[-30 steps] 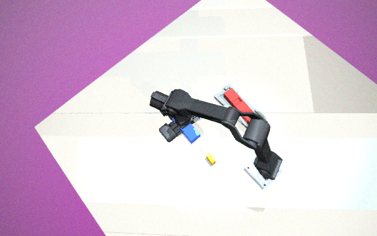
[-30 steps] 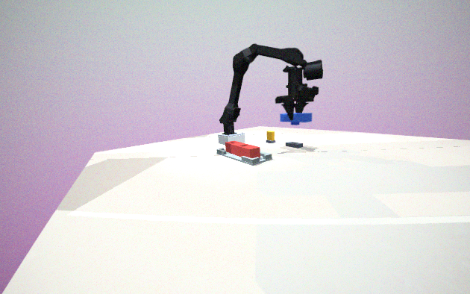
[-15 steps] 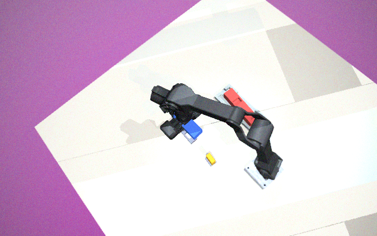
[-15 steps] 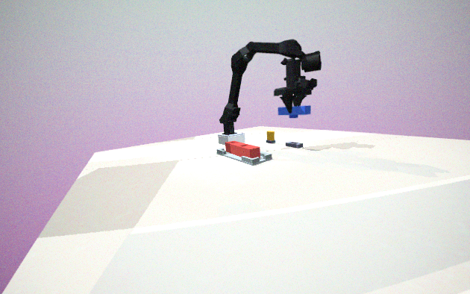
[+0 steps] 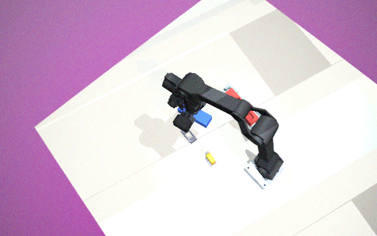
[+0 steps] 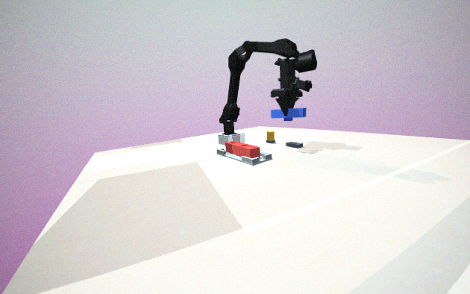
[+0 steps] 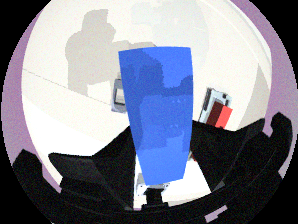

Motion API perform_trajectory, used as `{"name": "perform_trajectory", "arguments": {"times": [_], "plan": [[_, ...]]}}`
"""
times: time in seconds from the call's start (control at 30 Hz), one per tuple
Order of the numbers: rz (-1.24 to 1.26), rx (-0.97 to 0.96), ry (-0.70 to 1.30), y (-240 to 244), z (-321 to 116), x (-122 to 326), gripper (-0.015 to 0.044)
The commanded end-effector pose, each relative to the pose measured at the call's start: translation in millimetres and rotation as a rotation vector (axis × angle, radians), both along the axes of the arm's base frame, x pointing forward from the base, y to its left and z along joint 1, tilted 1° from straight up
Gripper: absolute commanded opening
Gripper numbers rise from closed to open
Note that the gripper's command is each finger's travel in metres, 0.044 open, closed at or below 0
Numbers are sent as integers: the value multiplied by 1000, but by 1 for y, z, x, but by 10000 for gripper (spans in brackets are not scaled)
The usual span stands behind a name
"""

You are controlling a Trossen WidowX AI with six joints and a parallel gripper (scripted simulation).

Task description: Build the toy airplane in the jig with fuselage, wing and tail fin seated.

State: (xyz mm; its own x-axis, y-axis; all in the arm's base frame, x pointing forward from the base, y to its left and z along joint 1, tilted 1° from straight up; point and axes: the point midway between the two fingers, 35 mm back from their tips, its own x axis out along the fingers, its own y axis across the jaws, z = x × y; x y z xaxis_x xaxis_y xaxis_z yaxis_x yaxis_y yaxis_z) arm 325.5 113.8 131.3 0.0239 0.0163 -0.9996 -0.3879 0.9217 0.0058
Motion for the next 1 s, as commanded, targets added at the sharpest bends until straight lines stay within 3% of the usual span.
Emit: {"name": "perform_trajectory", "arguments": {"times": [0.0, 0.97], "plan": [[62, -4, 0, -11, -3, 2, 0], [600, -26, -6, -105, -20, 5, 0]]}}
